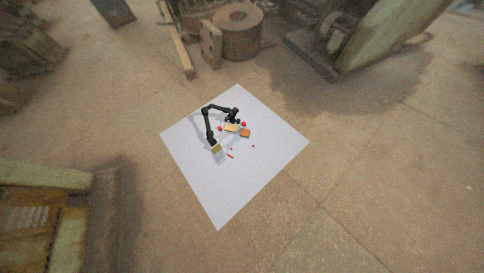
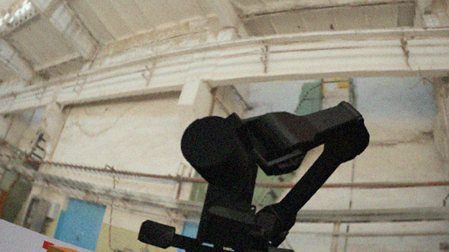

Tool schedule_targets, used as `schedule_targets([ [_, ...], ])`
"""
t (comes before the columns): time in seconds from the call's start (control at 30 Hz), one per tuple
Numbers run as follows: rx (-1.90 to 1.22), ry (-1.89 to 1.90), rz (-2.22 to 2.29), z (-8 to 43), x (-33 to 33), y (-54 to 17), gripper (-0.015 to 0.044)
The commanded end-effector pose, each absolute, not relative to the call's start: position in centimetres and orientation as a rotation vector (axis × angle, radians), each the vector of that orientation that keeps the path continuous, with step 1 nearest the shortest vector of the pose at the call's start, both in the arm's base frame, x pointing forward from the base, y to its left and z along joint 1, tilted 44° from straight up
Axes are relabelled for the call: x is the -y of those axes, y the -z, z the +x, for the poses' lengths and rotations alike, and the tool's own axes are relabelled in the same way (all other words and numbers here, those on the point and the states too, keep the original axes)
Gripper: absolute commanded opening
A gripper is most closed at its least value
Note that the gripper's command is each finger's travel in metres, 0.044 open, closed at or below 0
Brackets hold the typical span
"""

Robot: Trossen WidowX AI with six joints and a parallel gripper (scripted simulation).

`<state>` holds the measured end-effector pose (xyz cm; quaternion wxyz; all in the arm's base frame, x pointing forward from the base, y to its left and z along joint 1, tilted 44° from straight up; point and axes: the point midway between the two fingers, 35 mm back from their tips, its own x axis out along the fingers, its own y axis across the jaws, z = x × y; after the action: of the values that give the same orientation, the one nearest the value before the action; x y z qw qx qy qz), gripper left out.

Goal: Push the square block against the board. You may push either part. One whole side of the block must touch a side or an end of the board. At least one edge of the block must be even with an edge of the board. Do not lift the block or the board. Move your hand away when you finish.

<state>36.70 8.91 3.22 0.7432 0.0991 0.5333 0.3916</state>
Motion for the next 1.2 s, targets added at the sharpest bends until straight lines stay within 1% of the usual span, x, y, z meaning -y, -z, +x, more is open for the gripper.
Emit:
schedule_targets([
  [0.0, -1.172, -0.859, 0.215, 35.8, -8.7, -2.9, 0.0],
  [0.7, -1.173, -0.858, 0.216, 33.0, -7.9, -1.6, 0.0],
  [1.17, -1.173, -0.858, 0.216, 34.7, -8.3, -2.3, 0.0],
])
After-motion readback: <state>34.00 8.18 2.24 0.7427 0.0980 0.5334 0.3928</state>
